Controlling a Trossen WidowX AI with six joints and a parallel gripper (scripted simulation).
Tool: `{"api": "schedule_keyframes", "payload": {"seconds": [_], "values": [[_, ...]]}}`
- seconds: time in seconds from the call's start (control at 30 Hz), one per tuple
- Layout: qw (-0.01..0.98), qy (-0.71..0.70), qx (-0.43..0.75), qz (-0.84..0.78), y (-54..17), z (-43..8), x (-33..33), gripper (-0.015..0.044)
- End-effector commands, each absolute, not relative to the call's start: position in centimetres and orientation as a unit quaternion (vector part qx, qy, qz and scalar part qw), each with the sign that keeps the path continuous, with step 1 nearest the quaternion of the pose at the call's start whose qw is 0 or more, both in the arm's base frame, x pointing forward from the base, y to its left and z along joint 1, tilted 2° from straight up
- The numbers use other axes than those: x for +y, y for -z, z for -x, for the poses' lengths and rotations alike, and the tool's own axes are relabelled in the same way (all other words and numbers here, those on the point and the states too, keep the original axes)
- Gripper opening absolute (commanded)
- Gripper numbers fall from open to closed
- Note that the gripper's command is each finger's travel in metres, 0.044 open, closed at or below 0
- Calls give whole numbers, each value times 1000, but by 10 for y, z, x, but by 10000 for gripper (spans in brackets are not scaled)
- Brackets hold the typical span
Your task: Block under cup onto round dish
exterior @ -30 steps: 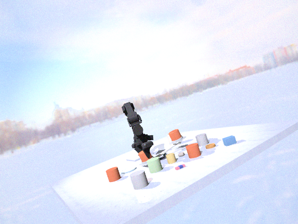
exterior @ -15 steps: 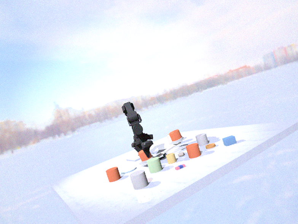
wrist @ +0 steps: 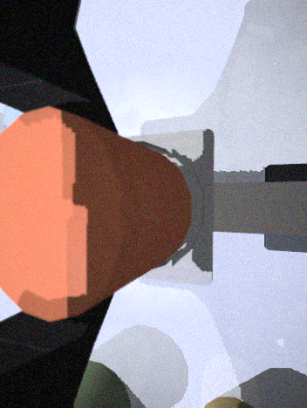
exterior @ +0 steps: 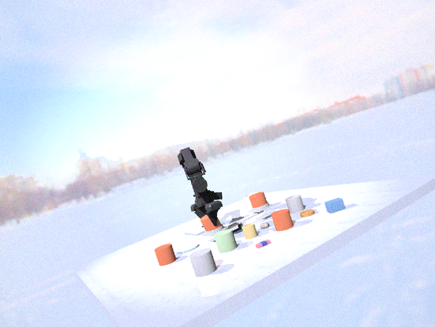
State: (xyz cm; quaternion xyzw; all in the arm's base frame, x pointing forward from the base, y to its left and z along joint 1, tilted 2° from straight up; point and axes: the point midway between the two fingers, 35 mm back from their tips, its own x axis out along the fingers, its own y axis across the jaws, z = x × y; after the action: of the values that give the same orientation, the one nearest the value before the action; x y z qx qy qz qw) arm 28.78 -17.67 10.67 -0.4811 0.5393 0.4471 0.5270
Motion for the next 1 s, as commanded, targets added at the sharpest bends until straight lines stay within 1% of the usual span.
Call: {"api": "schedule_keyframes", "payload": {"seconds": [0.0,0.97], "values": [[528,-444,536,487,-115,-291,-178,0],[528,-444,536,487,-153,-292,-177,0]]}}
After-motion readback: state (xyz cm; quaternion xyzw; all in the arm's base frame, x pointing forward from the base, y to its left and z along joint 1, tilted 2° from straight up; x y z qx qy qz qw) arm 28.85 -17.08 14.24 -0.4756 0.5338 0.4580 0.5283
